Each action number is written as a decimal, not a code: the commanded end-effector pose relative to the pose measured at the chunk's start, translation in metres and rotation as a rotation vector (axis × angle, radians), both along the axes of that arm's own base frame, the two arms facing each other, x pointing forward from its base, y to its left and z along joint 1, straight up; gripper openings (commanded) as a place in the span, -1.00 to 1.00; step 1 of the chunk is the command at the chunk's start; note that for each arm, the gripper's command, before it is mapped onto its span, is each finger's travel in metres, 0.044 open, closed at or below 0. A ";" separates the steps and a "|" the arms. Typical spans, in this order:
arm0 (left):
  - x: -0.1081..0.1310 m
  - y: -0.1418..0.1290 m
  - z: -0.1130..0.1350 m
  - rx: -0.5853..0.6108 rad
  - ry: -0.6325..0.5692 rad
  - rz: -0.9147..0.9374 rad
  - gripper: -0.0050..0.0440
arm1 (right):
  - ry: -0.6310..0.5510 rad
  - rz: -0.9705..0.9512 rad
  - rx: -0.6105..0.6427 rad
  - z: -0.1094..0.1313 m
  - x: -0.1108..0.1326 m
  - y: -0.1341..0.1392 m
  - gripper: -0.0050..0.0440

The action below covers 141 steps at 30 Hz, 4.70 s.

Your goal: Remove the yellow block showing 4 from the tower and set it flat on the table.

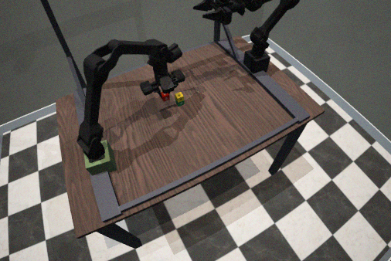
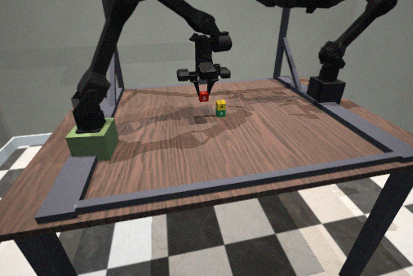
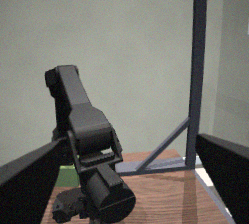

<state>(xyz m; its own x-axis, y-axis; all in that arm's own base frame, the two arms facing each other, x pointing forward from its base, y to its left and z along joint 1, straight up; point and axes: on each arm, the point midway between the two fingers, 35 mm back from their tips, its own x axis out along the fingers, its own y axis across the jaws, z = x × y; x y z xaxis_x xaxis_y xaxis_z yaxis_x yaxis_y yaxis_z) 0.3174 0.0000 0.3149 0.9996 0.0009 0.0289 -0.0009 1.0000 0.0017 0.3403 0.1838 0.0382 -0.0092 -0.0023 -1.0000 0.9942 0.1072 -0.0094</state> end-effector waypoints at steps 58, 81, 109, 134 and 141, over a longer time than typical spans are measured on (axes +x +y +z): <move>0.072 0.050 -0.302 -0.014 0.472 0.046 0.84 | -0.032 -0.003 0.015 0.006 -0.009 -0.001 -1.00; 0.168 0.054 -0.356 -0.033 0.399 0.052 0.84 | -0.032 -0.003 0.015 0.006 -0.009 -0.001 -1.00; 0.168 0.056 -0.351 -0.030 0.389 0.051 -0.16 | -0.032 -0.003 0.015 0.006 -0.009 -0.001 -1.00; 0.158 0.056 -0.342 -0.049 0.337 0.051 -0.81 | -0.032 -0.003 0.015 0.006 -0.009 -0.001 -1.00; 0.125 0.056 -0.342 -0.033 0.367 0.051 -0.97 | -0.032 -0.003 0.015 0.006 -0.009 -0.001 -1.00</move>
<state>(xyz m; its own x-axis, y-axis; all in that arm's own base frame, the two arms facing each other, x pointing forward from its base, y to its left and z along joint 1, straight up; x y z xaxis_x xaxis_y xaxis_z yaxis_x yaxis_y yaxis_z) 0.4549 0.0547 -0.0455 0.9331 0.0447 -0.3569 -0.0614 0.9975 -0.0354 0.3286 0.1810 0.0365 0.0014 0.0034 -1.0000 0.9945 0.1045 0.0017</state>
